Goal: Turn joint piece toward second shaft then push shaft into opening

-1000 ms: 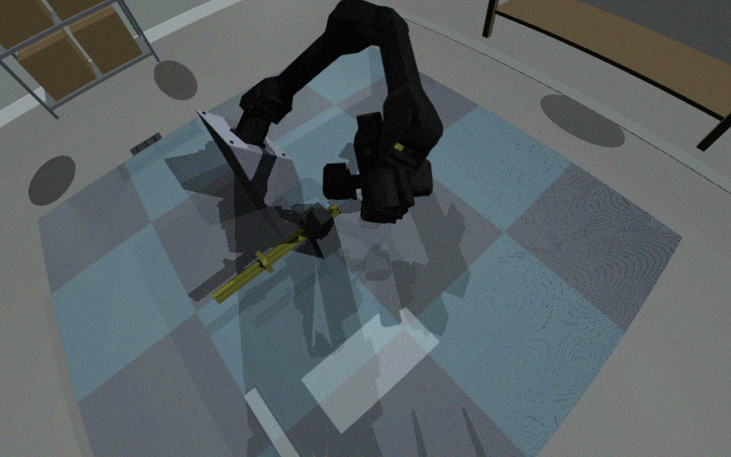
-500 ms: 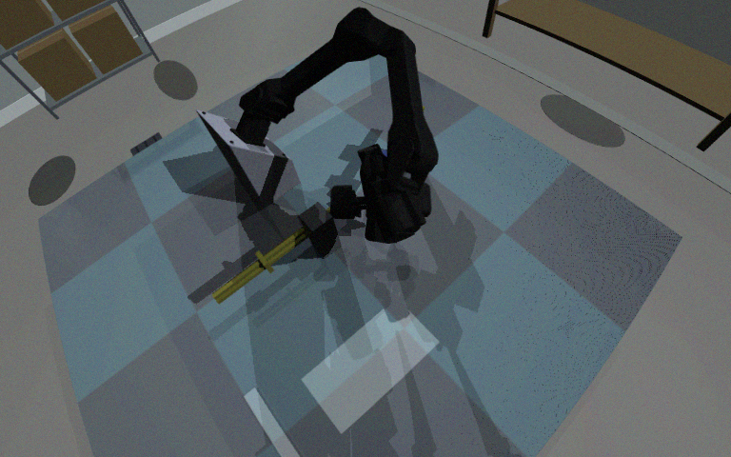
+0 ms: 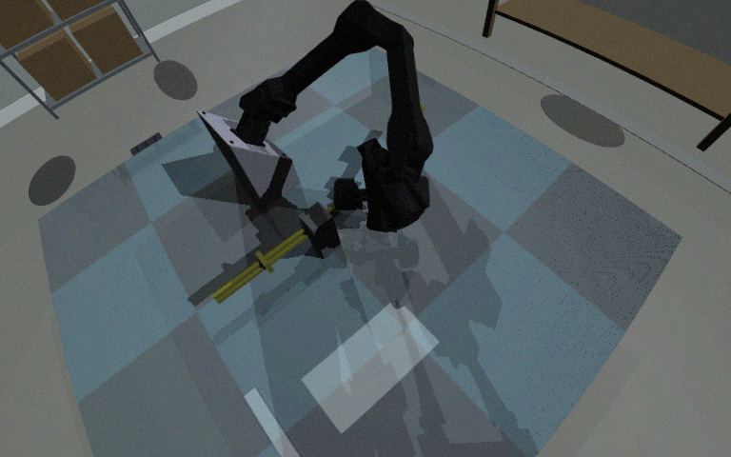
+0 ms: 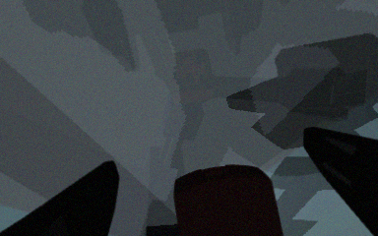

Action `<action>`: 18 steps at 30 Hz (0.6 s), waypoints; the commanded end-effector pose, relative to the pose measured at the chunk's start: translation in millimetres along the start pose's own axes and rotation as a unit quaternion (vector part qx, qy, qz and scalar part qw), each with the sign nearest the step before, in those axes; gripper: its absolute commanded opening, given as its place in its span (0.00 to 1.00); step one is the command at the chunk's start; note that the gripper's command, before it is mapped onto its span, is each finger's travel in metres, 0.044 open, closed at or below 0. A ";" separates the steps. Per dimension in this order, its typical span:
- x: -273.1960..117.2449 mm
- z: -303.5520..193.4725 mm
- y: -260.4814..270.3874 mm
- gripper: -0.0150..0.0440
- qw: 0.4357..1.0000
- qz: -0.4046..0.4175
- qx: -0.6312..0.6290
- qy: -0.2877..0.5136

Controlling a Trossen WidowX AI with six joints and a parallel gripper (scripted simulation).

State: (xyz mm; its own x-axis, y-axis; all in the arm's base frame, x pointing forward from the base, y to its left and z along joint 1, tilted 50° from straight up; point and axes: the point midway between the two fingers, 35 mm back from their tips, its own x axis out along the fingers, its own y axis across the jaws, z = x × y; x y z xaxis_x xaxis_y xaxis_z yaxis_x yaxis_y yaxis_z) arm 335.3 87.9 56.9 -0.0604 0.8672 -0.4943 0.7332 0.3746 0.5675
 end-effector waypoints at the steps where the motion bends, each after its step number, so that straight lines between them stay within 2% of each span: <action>1: 4.5 -14.0 -1.1 1.00 1.000 0.002 0.003 0.003; 18: 25.7 -19.3 -1.3 1.00 1.000 0.002 0.003 0.003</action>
State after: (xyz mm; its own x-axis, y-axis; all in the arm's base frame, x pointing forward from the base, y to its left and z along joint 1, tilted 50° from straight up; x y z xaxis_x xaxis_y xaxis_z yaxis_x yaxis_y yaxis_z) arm 320.9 111.7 58.0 -0.0608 0.8675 -0.4937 0.7339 0.3741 0.5670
